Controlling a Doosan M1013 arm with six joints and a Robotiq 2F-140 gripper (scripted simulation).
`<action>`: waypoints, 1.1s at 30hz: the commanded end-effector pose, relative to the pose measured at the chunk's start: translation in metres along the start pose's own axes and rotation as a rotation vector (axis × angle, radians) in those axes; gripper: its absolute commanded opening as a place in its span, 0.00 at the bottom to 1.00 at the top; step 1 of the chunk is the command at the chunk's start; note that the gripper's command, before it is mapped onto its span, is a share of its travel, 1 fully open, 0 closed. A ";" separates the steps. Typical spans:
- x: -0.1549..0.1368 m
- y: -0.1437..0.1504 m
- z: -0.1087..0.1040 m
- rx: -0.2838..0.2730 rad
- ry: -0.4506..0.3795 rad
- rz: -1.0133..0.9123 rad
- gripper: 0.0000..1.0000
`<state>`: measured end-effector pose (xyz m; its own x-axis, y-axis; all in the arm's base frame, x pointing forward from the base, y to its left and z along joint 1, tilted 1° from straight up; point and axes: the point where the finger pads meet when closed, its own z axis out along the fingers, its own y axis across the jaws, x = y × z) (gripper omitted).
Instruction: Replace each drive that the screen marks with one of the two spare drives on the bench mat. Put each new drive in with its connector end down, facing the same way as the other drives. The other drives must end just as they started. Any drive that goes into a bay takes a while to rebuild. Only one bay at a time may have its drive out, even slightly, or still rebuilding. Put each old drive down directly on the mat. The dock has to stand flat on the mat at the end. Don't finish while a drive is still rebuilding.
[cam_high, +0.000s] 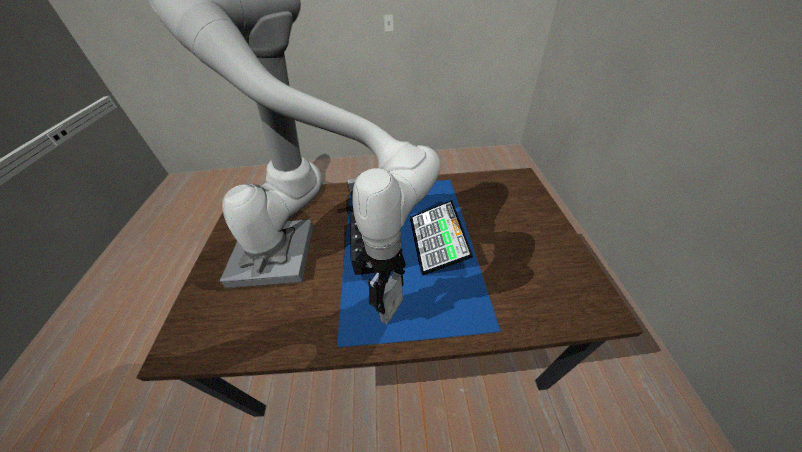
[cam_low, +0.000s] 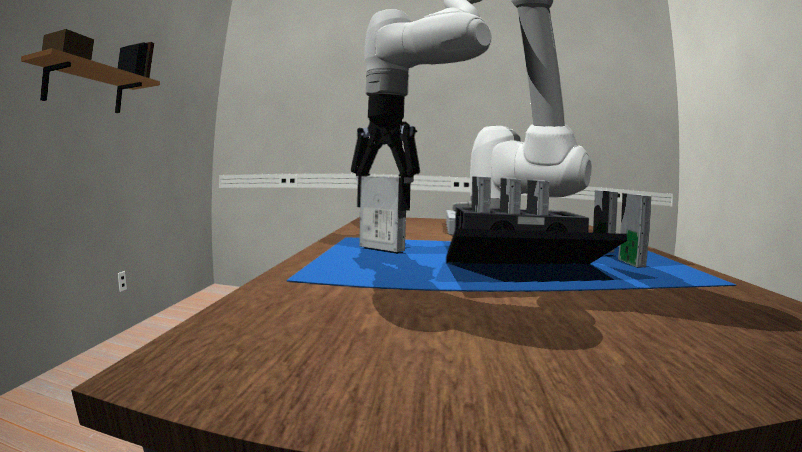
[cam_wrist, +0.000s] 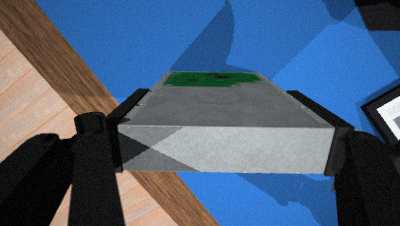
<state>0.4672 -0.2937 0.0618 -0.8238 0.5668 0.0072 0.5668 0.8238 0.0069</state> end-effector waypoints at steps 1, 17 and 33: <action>0.000 0.000 -0.001 0.000 -0.001 0.000 0.10; 0.000 0.000 -0.002 0.000 -0.001 0.000 0.10; 0.000 0.000 -0.018 0.000 -0.001 0.000 0.10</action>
<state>0.4673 -0.2939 0.0769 -0.8238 0.5668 0.0071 0.5669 0.8238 0.0069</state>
